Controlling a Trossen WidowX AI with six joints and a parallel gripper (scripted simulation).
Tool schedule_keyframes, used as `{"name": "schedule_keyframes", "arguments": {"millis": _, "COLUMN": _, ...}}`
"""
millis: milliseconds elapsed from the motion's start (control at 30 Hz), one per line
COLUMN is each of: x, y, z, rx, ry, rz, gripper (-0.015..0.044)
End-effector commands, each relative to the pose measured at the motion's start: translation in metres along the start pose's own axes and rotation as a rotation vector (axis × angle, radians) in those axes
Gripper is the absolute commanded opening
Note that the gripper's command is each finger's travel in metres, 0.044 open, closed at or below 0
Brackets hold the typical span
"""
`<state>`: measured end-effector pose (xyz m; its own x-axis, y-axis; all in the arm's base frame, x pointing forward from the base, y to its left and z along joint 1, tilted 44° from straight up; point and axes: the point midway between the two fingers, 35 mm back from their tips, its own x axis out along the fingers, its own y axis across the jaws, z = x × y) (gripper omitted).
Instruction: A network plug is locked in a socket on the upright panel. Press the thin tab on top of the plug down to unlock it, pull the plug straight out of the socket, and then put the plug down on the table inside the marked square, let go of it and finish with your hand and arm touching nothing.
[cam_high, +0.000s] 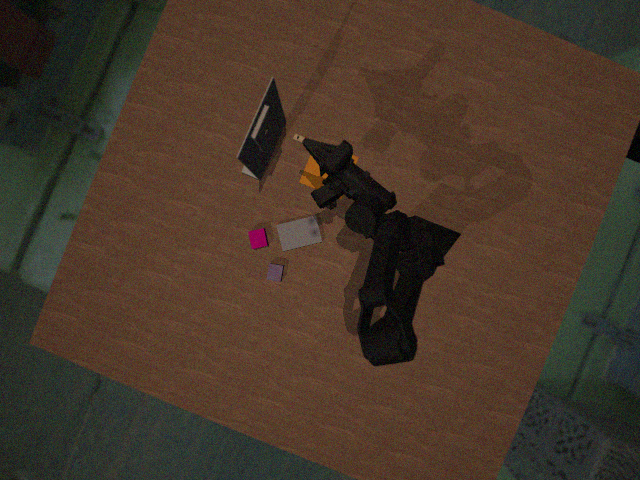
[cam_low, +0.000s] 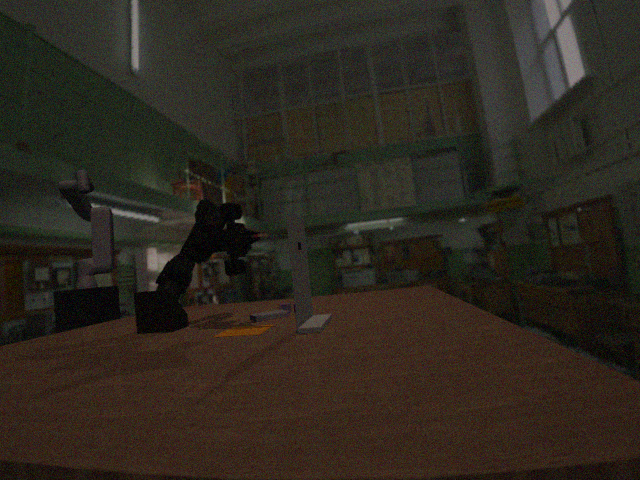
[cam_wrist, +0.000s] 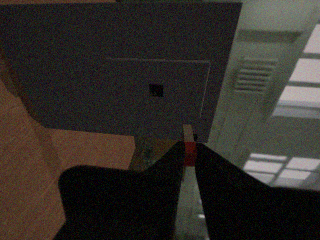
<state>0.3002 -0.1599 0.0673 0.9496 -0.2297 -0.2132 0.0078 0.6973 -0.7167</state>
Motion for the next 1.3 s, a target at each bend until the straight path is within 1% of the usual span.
{"name": "schedule_keyframes", "arguments": {"millis": 0, "x": -0.004, "y": -0.012, "z": 0.002, "rx": -0.011, "ry": -0.011, "rz": -0.011, "gripper": 0.0}}
{"name": "schedule_keyframes", "arguments": {"millis": 267, "x": -0.007, "y": -0.017, "z": 0.001, "rx": -0.015, "ry": -0.01, "rz": -0.003, "gripper": 0.0}}
{"name": "schedule_keyframes", "arguments": {"millis": 767, "x": 0.005, "y": 0.03, "z": -0.022, "rx": -0.053, "ry": 0.054, "rz": 0.276, "gripper": 0.0}}
{"name": "schedule_keyframes", "arguments": {"millis": 1267, "x": 0.0, "y": 0.075, "z": -0.034, "rx": -0.066, "ry": 0.063, "rz": 0.556, "gripper": 0.0}}
